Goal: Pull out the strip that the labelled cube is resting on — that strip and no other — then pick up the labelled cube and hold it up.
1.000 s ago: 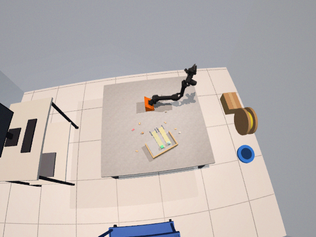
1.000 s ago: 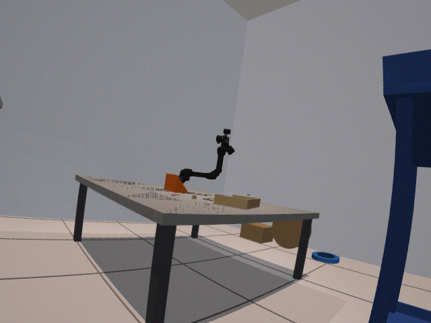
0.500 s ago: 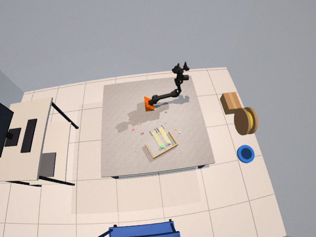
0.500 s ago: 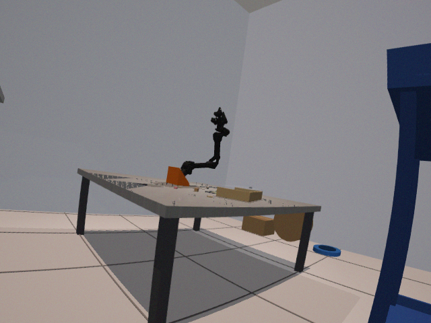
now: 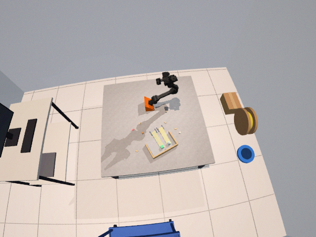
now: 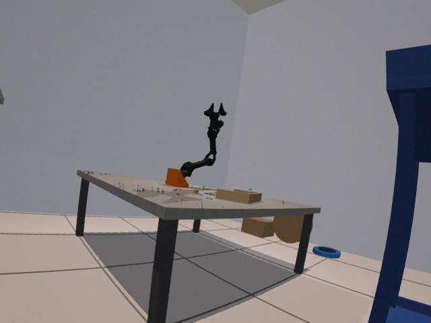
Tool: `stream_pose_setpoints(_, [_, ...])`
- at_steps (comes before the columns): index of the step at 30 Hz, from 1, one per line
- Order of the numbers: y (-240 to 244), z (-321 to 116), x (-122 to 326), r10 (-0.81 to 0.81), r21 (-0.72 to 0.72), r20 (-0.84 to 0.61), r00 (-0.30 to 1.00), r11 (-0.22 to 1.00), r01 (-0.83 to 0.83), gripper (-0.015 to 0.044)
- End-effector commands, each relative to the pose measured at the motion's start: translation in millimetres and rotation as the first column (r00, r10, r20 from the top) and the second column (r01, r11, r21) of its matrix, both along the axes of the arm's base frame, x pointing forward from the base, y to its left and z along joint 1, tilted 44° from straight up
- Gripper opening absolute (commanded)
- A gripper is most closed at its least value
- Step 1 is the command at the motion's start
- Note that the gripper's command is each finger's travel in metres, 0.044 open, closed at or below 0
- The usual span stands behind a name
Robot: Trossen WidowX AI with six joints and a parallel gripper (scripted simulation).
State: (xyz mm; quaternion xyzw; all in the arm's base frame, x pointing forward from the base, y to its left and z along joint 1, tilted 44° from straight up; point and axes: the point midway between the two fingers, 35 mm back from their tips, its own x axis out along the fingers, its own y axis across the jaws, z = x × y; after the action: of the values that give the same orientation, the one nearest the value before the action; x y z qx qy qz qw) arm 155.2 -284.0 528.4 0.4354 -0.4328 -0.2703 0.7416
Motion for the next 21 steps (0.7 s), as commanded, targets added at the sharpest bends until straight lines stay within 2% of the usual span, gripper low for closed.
stream_pose_setpoints(1, [-8,-58,52,0.135,0.049,-0.232,0.963,0.991,-0.127,0.0400])
stream_pose_setpoints(6, [4,-123,102,0.303,0.096,-0.442,0.844,0.952,-0.291,0.0400])
stream_pose_setpoints(12, [41,-203,150,0.493,0.168,-0.625,0.605,0.842,-0.513,0.0400])
stream_pose_setpoints(16, [77,-255,172,0.588,0.222,-0.696,0.412,0.722,-0.655,0.0400])
stream_pose_setpoints(21, [134,-317,184,0.659,0.288,-0.736,0.153,0.509,-0.811,0.0400])
